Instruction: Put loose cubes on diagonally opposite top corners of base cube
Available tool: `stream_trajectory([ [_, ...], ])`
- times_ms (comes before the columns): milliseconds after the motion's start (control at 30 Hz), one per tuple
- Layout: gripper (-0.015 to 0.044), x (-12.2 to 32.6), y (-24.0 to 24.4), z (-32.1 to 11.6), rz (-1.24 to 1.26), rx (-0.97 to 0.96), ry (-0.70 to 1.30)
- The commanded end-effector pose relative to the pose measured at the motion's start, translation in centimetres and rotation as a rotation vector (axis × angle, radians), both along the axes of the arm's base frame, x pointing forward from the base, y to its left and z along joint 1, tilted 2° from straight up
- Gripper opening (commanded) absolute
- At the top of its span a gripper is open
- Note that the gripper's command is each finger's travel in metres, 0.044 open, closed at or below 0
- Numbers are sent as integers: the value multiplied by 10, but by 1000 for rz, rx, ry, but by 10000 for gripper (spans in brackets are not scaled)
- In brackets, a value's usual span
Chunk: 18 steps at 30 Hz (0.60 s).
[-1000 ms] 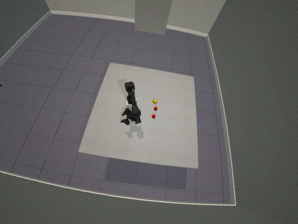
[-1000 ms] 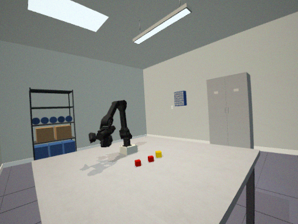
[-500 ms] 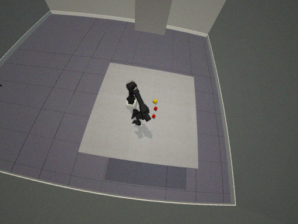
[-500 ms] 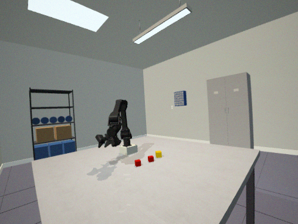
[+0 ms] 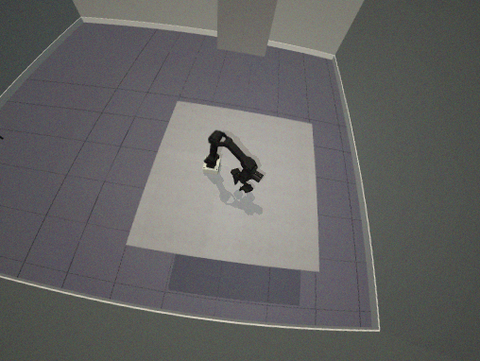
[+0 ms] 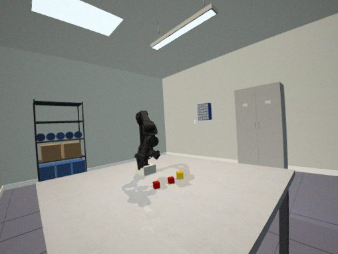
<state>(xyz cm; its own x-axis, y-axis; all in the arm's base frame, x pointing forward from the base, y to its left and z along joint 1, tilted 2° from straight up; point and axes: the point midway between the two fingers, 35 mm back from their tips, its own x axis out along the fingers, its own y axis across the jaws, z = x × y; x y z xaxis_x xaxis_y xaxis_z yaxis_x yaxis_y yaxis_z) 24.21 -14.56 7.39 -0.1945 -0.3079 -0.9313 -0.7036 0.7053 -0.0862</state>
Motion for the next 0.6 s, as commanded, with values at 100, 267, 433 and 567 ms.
stream_trajectory([
  [100,265,43,67,5,202,166,-64],
  [267,265,65,126,13,354,294,-100],
  [433,265,71,156,18,429,359,-112],
  [567,265,72,156,12,429,359,-112],
])
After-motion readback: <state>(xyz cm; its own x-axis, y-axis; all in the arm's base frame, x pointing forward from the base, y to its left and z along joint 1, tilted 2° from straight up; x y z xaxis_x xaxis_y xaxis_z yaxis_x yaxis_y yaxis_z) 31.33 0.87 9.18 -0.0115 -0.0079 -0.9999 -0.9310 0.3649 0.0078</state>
